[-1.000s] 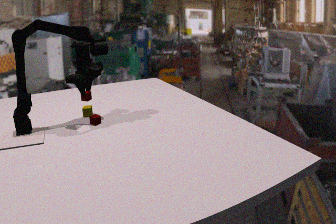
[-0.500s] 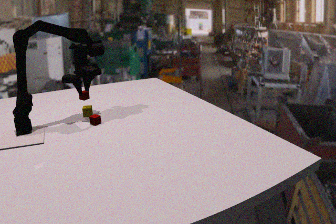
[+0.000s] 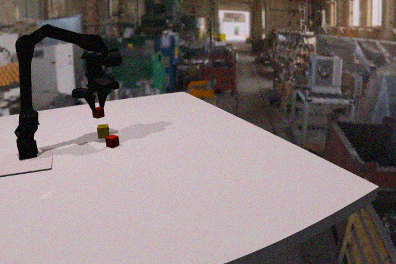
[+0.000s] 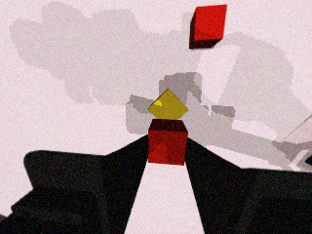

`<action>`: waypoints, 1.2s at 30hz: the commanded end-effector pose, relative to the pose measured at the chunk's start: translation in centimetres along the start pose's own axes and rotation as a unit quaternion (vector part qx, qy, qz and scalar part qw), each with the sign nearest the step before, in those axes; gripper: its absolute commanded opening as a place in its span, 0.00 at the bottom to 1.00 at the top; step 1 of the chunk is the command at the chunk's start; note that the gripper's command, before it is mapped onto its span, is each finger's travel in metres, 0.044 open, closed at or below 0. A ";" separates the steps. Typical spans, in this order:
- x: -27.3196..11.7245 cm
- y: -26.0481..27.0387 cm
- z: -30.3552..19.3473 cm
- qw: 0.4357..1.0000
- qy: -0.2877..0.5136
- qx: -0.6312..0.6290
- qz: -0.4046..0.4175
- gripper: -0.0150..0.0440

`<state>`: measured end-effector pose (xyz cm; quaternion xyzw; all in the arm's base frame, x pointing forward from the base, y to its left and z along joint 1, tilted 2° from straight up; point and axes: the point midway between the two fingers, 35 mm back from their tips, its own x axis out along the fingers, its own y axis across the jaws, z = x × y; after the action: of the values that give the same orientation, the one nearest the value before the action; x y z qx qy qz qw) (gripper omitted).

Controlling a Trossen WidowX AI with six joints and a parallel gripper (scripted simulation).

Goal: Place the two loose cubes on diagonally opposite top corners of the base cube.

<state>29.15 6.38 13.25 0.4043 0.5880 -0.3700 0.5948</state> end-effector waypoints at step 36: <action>2.8 -0.1 0.1 1.000 0.000 0.004 -0.003 0.43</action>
<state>29.16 6.39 10.64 0.4048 0.5878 -0.3711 0.5940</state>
